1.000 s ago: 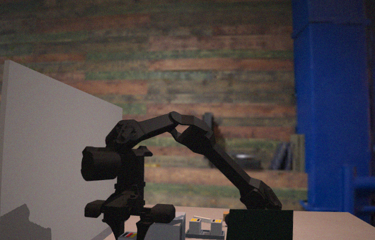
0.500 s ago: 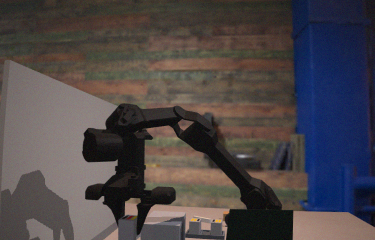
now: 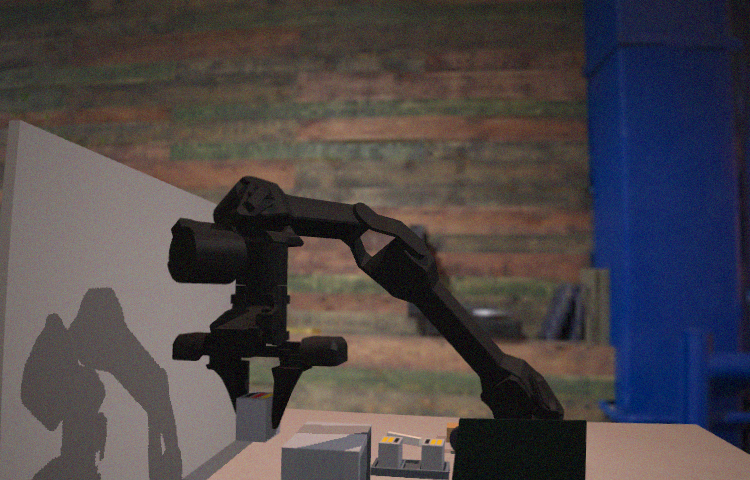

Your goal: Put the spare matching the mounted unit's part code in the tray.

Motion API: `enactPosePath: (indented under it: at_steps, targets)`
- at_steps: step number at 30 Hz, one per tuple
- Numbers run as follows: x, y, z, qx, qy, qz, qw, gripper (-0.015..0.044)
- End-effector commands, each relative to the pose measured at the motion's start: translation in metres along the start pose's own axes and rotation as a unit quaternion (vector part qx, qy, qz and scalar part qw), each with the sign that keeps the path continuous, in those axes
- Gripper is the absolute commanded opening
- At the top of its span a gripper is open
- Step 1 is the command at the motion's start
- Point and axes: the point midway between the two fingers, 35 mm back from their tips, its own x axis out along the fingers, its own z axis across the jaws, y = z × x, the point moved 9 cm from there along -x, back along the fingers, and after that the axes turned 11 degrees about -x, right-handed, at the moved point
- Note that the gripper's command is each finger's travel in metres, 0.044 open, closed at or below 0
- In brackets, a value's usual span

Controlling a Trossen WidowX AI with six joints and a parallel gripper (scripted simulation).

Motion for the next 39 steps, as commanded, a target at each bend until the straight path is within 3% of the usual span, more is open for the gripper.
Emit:
enactPosePath:
  at_steps: [1, 20, 39]
  targets:
    - [-0.008, 0.03, -0.01, 0.003, 0.006, -0.006, 1.0, 0.0]
    - [-0.016, 0.173, -0.026, 0.0, 0.014, -0.015, 1.0, 0.0]
    - [-0.011, 0.306, 0.007, 0.002, 0.017, 0.0, 1.0, 0.0]
